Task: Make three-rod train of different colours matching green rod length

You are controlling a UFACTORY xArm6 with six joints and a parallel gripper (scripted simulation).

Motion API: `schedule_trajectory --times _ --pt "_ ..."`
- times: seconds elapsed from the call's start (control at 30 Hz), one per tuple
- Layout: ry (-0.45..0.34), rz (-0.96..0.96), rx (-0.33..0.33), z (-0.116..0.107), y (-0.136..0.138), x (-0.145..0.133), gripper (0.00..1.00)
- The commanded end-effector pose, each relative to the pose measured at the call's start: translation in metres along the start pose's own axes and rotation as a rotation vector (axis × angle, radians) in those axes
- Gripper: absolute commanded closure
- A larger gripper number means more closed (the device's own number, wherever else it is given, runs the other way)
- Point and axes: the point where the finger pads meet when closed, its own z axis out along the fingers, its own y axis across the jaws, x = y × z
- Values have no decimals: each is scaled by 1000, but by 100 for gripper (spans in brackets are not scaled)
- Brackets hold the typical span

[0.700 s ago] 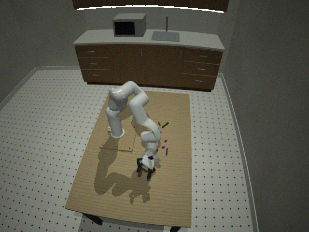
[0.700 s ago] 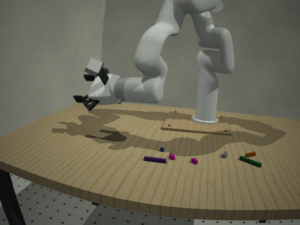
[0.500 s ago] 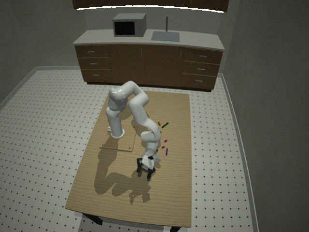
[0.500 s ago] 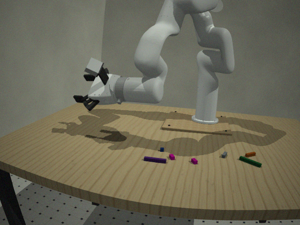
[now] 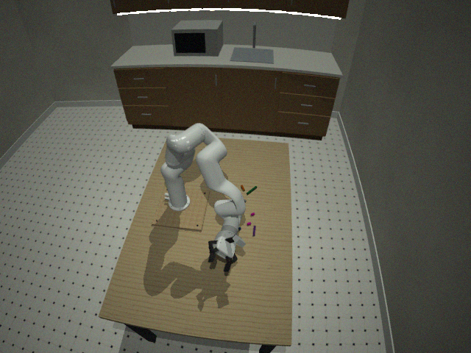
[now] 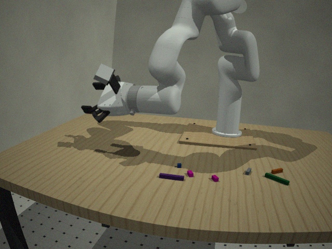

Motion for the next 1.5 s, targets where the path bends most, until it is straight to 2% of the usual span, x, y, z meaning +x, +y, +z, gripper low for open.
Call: schedule_trajectory --times 0.0,0.1,0.23,0.33,0.4,0.47,0.5,0.57,0.6,0.63,0.7,0.73,0.8,0.83,0.97,1.03,1.13,1.17,1.23,1.27,1.37,1.4,1.47 --pt "-5 -5 15 -3 -1 2 0" --pt "-21 -27 60 -13 -5 2 0" --pt "-58 -86 185 -42 -17 1 0" --pt "-73 -113 244 -55 -22 1 0" --pt "-73 -113 244 -55 -22 1 0" --pt "-99 -151 328 -74 -30 1 0" --pt "-99 -151 328 -74 -30 1 0" --pt "-113 -176 384 -87 -35 2 0" --pt "-113 -176 384 -87 -35 2 0" --pt "-130 -197 427 -96 -39 2 0" --pt "-134 -203 439 -98 -40 2 0" --pt "-148 -225 489 -110 -45 2 0" --pt "-150 -229 500 -112 -45 2 0" --pt "-169 -254 548 -123 -50 2 0" --pt "-171 -256 554 -124 -51 2 0" --pt "-204 -304 656 -147 -60 2 0" --pt "-206 -308 665 -149 -61 2 0" --pt "-224 -333 719 -160 -66 2 0" --pt "-224 -333 719 -160 -66 2 0" --pt "-239 -357 771 -172 -70 2 0" --pt "-239 -357 771 -172 -70 2 0" --pt "-257 -381 819 -182 -75 1 0" --pt "-257 -381 819 -182 -75 1 0"
